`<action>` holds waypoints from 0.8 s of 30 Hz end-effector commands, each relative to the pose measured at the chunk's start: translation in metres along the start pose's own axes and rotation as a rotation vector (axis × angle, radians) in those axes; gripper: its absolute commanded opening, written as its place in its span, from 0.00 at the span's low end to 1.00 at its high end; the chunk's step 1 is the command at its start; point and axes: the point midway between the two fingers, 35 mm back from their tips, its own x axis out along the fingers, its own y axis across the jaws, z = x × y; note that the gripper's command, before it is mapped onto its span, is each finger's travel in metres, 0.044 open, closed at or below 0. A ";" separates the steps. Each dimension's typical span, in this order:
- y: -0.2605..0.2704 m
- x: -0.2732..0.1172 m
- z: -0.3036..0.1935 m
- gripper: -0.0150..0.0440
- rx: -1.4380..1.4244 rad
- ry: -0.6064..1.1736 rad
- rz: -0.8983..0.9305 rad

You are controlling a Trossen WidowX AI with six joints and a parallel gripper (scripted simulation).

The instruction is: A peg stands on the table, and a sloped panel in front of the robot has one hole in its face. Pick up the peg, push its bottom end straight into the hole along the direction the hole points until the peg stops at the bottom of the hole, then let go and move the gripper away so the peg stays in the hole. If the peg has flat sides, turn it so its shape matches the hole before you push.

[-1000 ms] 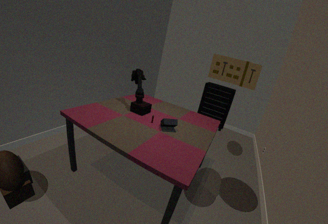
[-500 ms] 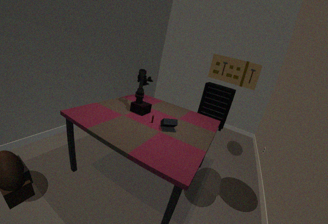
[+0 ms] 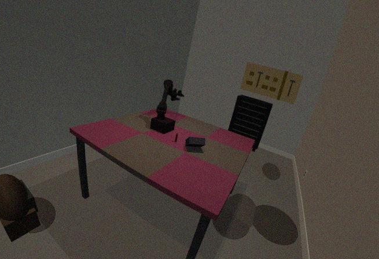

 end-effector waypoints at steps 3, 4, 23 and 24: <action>-0.021 0.022 -0.013 1.00 0.020 0.044 -0.015; -0.026 0.025 -0.016 1.00 0.022 0.051 -0.020; -0.104 0.092 -0.079 1.00 0.072 0.218 -0.089; -0.108 0.095 -0.082 1.00 0.076 0.228 -0.092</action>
